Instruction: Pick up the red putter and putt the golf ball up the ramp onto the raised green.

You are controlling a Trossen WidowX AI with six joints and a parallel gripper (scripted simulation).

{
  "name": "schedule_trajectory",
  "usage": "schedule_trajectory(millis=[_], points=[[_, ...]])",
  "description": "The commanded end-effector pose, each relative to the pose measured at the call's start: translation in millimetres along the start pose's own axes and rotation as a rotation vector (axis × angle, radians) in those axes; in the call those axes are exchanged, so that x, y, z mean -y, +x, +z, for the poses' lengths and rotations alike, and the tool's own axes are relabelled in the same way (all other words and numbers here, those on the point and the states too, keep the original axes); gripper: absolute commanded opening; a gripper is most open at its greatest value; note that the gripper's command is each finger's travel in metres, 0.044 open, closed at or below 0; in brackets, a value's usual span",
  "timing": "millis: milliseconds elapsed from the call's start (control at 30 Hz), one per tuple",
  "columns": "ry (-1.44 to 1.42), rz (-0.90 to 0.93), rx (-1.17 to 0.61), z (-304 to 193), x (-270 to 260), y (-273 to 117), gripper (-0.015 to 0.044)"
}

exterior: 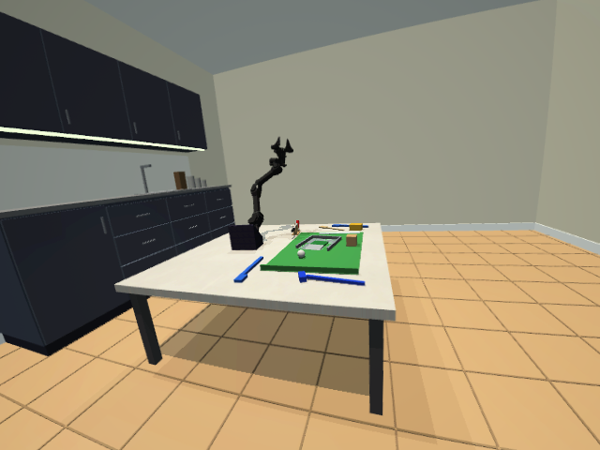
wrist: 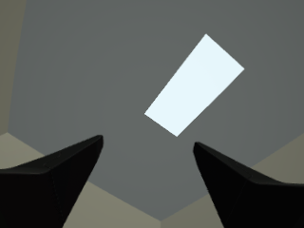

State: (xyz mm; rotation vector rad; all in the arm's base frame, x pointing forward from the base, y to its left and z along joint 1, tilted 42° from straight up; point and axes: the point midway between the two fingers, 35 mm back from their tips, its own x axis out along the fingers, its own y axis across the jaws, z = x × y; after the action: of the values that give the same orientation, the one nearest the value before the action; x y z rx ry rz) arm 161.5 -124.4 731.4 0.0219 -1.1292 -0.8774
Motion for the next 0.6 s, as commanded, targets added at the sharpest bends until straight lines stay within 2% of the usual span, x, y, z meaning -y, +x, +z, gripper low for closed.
schedule_trajectory(millis=[0,33,300,567], points=[[-0.009,0.006,-0.006,-2.3,-1.3,-0.2,0.0426],[-0.037,0.026,-0.022,-9.3,-5.0,-0.9,0.0440],[-0.430,0.366,-0.273,-124.4,-53.2,-32.7,0.0440],[-0.731,0.783,-0.503,-237.6,-76.8,-106.3,0.0440]])
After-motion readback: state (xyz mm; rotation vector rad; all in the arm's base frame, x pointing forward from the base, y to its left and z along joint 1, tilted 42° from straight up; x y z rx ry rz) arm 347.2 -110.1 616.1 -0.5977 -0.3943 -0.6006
